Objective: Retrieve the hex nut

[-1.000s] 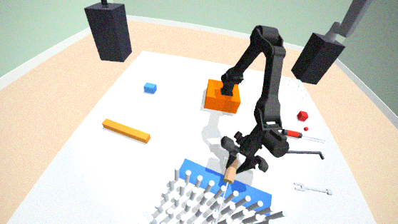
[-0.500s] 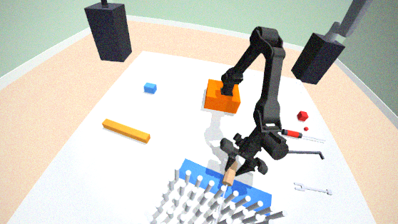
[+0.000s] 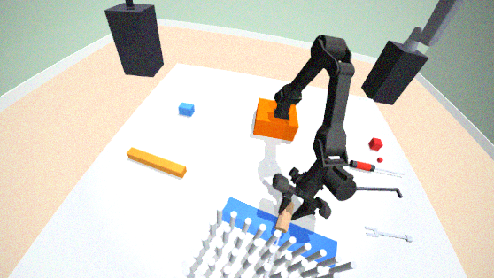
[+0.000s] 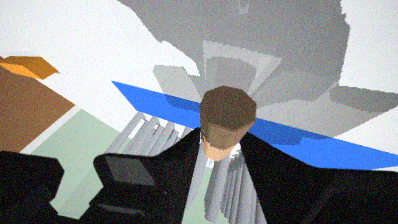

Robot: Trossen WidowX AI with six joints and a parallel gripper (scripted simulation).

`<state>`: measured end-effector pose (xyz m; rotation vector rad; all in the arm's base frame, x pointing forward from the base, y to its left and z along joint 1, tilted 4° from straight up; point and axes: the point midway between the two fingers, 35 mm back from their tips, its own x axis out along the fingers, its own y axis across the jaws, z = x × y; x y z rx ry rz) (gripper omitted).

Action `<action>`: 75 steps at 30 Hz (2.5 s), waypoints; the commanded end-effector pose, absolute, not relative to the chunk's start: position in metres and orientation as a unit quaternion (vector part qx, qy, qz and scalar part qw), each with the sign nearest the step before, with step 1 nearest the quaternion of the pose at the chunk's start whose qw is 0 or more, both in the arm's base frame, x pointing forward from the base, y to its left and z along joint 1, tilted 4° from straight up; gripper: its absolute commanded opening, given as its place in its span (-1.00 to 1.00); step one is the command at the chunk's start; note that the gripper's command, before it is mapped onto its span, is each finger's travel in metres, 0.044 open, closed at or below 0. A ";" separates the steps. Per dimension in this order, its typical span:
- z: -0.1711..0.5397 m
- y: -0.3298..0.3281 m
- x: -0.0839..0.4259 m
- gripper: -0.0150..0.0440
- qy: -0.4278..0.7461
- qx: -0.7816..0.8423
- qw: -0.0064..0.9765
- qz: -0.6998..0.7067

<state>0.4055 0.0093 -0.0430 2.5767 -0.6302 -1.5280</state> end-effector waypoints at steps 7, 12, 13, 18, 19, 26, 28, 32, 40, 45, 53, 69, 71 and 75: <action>-0.051 0.010 0.406 -0.49 -0.204 0.842 0.041 -0.497; -0.052 0.010 0.405 -0.49 -0.204 0.842 0.041 -0.497; -0.052 0.010 0.405 -0.49 -0.204 0.842 0.041 -0.497; -0.052 0.011 0.403 -0.49 -0.204 0.842 0.041 -0.497; -0.052 0.011 0.402 -0.49 -0.204 0.842 0.041 -0.497; -0.052 0.012 0.398 -0.49 -0.205 0.842 0.041 -0.497; -0.052 0.013 0.396 -0.49 -0.205 0.842 0.041 -0.498; -0.052 0.013 0.394 -0.49 -0.205 0.842 0.041 -0.498; -0.052 0.015 0.389 -0.49 -0.205 0.841 0.041 -0.498; -0.052 0.016 0.385 -0.49 -0.205 0.841 0.041 -0.498; -0.052 0.018 0.380 -0.49 -0.205 0.841 0.041 -0.499; -0.052 0.022 0.370 -0.49 -0.205 0.841 0.041 -0.499; -0.052 0.022 0.369 -0.49 -0.205 0.841 0.041 -0.499; -0.052 0.023 0.366 -0.49 -0.205 0.841 0.040 -0.500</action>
